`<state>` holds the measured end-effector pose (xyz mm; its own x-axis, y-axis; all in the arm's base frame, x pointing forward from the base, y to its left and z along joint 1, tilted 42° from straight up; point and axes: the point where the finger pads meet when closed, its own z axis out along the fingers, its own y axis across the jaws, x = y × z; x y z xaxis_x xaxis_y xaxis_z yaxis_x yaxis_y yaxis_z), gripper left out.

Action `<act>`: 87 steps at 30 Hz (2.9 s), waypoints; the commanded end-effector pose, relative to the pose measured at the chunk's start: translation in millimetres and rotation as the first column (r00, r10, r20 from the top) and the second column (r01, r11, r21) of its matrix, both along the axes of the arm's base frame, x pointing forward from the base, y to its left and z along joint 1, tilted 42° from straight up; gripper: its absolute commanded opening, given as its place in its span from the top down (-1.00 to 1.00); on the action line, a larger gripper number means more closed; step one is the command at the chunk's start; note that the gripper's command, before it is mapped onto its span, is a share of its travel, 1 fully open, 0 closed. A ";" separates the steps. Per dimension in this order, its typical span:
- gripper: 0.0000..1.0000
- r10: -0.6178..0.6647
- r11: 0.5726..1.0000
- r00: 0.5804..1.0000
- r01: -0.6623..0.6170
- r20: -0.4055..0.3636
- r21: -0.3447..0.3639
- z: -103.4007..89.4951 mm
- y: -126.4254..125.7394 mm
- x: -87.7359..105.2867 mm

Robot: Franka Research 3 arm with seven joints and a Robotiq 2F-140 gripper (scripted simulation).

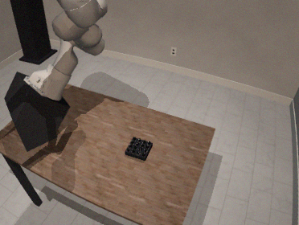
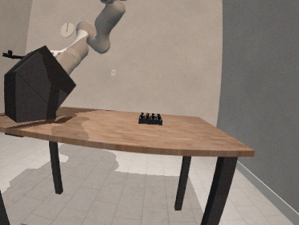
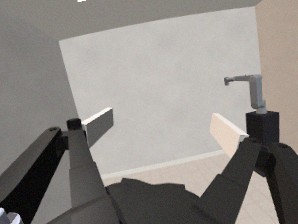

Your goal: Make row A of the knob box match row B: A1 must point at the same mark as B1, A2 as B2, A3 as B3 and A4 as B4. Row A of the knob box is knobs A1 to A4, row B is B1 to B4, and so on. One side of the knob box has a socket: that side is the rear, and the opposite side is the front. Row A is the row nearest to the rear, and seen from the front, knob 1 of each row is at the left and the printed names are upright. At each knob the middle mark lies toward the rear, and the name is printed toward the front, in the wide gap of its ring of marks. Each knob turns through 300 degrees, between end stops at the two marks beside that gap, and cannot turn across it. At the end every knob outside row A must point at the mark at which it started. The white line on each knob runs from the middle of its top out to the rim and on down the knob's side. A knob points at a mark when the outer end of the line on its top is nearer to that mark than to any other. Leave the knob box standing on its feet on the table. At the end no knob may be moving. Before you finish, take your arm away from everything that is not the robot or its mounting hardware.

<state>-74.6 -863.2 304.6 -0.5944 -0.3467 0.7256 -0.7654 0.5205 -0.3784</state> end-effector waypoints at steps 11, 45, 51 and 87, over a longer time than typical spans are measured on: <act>-1.00 0.223 0.957 0.975 -0.218 -0.004 0.190 -66.1 48.2 104.0; -1.00 0.656 0.640 0.744 -0.638 0.129 0.428 -167.9 195.7 314.7; -1.00 0.715 0.563 0.681 -0.695 0.159 0.447 -180.4 226.8 345.0; -1.00 0.921 -0.007 0.166 -0.898 0.353 0.441 -231.9 455.8 493.6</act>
<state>413.0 -427.2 74.2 0.3965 -0.8948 0.2051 -0.8200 -0.4457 -0.3592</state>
